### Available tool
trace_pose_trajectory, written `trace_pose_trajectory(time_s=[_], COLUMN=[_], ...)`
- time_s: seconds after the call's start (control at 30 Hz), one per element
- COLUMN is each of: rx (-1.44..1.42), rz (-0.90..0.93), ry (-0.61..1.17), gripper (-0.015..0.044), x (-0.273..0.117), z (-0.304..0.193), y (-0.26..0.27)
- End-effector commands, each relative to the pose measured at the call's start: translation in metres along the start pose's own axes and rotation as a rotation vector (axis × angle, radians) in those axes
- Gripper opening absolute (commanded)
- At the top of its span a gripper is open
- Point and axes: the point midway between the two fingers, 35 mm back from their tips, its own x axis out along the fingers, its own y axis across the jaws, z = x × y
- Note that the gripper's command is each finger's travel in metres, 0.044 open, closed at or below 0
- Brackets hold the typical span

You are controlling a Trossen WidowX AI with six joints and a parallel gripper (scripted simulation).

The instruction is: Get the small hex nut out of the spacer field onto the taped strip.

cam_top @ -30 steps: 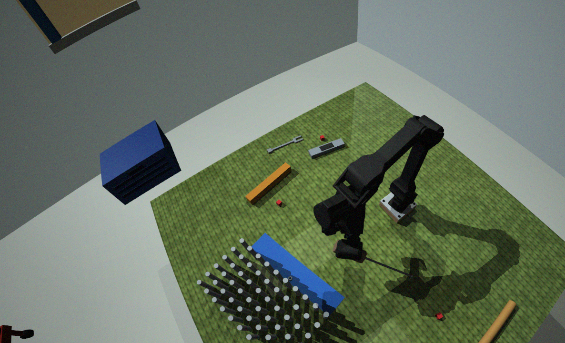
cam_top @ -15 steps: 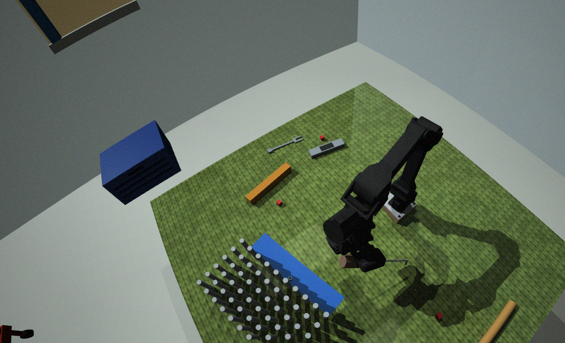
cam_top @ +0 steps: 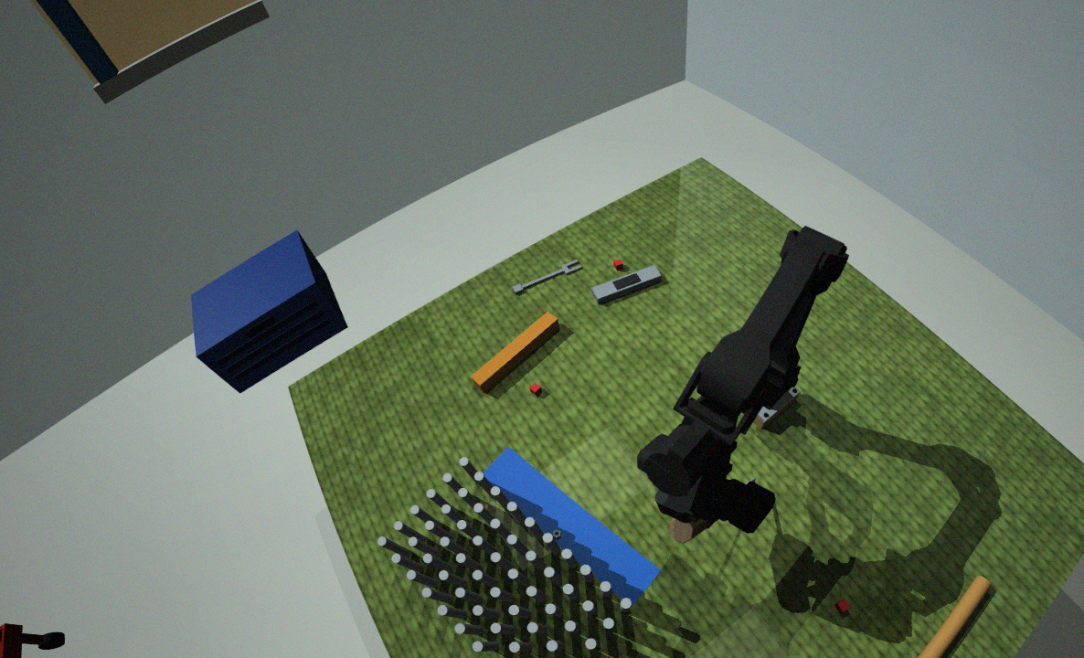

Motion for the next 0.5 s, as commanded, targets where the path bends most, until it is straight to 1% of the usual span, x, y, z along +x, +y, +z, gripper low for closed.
trace_pose_trajectory(time_s=[0.0, 0.47], rx=[-0.159, -0.640], rz=[-0.004, -0.003], ry=[-0.003, -0.006], gripper=[0.0000, 0.0000], x=[0.003, 0.012], z=[0.004, 0.006], y=[0.010, 0.044])
